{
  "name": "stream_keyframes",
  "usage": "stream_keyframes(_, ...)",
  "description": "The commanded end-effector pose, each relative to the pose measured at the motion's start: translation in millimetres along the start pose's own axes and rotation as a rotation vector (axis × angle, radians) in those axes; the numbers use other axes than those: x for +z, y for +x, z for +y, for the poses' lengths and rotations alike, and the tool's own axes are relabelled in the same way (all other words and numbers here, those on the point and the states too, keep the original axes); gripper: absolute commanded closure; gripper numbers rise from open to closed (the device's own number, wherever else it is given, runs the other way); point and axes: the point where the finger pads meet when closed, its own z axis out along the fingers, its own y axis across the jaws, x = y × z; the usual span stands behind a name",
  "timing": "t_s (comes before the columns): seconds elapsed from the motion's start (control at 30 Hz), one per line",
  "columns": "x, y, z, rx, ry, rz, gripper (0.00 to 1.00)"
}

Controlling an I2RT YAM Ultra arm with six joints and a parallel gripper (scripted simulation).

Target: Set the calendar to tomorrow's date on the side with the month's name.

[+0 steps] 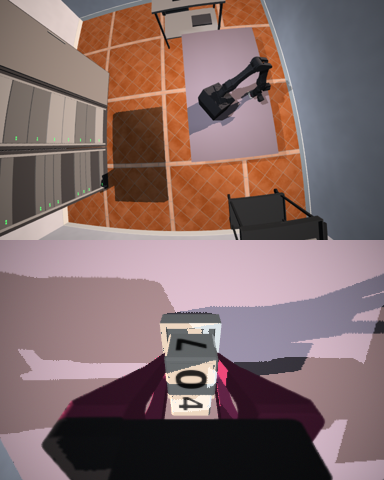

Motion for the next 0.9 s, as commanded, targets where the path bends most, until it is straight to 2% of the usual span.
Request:
stream_keyframes(0.0, 2.9, -4.1, 2.6, 0.005, 0.010, -0.013, 0.73)
stream_keyframes(0.83, 2.9, -4.5, 4.2, 0.002, 0.005, -0.014, 0.73)
stream_keyframes(0.87, 3.9, -3.8, -1.5, 0.005, 0.017, -0.012, 0.73)
